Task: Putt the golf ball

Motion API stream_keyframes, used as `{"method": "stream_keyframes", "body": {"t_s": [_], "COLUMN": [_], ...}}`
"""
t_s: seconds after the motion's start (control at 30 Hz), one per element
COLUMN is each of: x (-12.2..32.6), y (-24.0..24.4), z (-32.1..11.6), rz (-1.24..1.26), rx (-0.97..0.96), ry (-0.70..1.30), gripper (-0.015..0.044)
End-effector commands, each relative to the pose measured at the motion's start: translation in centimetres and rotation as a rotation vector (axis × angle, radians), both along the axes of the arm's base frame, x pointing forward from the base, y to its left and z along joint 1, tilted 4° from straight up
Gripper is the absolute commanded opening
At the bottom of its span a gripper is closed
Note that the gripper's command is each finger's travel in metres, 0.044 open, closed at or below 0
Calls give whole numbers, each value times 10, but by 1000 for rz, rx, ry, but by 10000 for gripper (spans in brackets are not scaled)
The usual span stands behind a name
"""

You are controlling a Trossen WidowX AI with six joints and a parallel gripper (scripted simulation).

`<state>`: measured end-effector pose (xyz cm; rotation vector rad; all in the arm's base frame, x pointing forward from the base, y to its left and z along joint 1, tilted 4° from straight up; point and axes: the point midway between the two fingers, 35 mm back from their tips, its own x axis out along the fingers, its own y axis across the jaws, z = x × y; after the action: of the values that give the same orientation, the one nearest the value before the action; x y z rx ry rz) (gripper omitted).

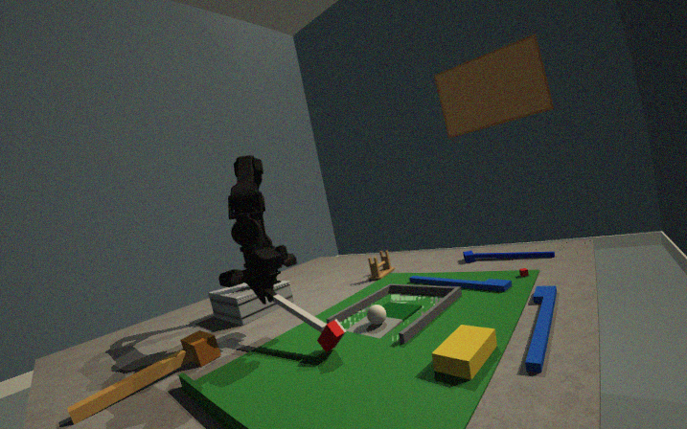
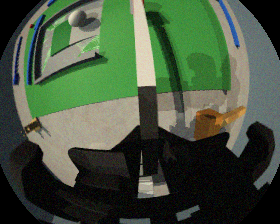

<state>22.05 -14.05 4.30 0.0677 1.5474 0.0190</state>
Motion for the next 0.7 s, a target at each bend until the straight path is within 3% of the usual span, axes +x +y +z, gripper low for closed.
{"method": "stream_keyframes", "body": {"t_s": [0.0,0.2,0.67], "x": [3,0,1], "y": [-2,-2,-2], "z": [22,53,44], "rz": [-3,-3,-5], "rx": [-11,-12,-9], "ry": [-18,-18,-12], "gripper": [0,0,0]}}
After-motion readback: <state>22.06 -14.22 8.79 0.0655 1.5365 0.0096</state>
